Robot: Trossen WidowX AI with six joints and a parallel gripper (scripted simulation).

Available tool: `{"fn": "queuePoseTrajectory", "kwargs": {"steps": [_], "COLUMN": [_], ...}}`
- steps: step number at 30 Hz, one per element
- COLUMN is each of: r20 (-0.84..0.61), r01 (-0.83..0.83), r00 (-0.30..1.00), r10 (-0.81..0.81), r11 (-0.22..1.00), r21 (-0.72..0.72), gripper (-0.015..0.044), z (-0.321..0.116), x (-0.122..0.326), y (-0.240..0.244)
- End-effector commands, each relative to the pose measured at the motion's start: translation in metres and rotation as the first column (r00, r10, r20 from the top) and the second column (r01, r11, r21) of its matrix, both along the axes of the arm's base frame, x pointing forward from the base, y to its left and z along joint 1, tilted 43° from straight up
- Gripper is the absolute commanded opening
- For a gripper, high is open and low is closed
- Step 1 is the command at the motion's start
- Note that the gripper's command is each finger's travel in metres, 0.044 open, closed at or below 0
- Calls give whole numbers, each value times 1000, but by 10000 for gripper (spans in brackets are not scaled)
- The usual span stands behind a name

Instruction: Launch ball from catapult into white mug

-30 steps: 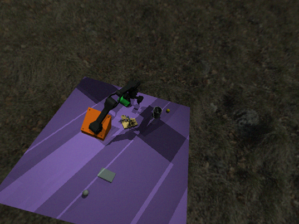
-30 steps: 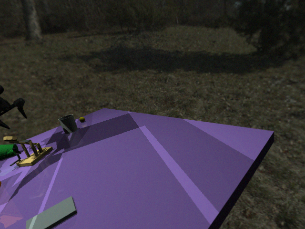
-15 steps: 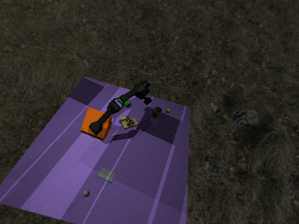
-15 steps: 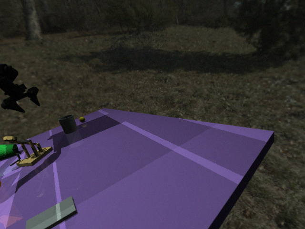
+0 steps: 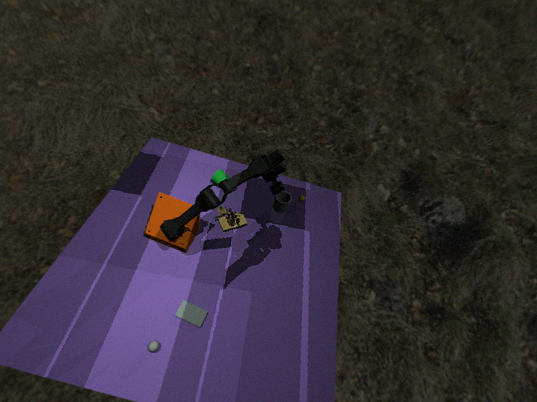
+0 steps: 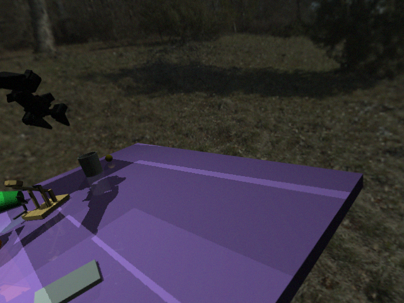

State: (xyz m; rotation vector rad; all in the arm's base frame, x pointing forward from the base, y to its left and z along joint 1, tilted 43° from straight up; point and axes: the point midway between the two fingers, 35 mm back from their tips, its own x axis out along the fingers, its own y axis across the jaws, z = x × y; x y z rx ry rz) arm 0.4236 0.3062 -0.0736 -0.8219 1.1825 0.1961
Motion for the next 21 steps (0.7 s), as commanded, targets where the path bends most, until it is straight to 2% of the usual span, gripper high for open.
{"fn": "queuePoseTrajectory", "kwargs": {"steps": [1, 21], "r20": [15, 15], "r01": [3, 3], "r00": [1000, 1000], "r10": [-3, -3], "r11": [1000, 1000], "r21": [13, 13], "gripper": [440, 440], "z": [3, -3], "x": [1, 13], "y": [5, 9]}}
